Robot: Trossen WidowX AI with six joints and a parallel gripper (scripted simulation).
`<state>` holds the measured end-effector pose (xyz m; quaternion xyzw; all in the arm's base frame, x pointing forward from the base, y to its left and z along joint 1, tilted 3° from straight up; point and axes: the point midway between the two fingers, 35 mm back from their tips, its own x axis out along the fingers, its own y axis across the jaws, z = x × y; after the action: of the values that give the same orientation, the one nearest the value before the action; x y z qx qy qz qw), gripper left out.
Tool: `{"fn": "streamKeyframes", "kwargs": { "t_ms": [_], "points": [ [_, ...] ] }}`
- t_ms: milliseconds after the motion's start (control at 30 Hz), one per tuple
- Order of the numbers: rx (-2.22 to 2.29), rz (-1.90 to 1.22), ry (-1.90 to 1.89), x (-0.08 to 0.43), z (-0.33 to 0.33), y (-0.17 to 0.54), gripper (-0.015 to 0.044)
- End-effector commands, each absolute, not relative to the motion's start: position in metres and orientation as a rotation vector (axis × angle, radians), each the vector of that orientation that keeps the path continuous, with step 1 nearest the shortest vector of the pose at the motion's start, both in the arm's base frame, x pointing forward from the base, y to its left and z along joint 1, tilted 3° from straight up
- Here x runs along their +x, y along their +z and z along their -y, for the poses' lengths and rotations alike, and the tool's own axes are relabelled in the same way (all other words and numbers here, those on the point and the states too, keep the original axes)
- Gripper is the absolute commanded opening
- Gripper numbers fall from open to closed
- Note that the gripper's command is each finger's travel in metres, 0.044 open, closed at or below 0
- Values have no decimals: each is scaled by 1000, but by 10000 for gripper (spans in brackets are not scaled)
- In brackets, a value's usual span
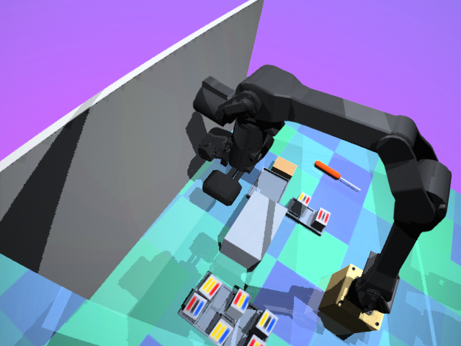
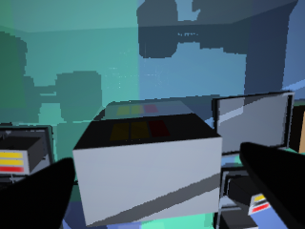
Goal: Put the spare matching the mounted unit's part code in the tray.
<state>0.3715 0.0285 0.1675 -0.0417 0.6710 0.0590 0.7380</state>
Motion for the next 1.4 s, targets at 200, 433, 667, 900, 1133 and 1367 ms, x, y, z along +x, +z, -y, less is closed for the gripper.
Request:
{"fn": "streamKeyframes", "kwargs": {
  "t_ms": [200, 433, 667, 900, 1133, 1367],
  "points": [
    [-254, -1460, 274, 366, -53, 159, 440],
    [-984, -1244, 956, 313, -161, 117, 440],
    [-1231, -1106, 1185, 285, -191, 102, 440],
    [-1231, -1106, 1185, 287, -197, 75, 335],
    [-1231, -1106, 1186, 287, -199, 62, 300],
    [-1231, -1106, 1186, 288, -200, 57, 300]
  ]
}}
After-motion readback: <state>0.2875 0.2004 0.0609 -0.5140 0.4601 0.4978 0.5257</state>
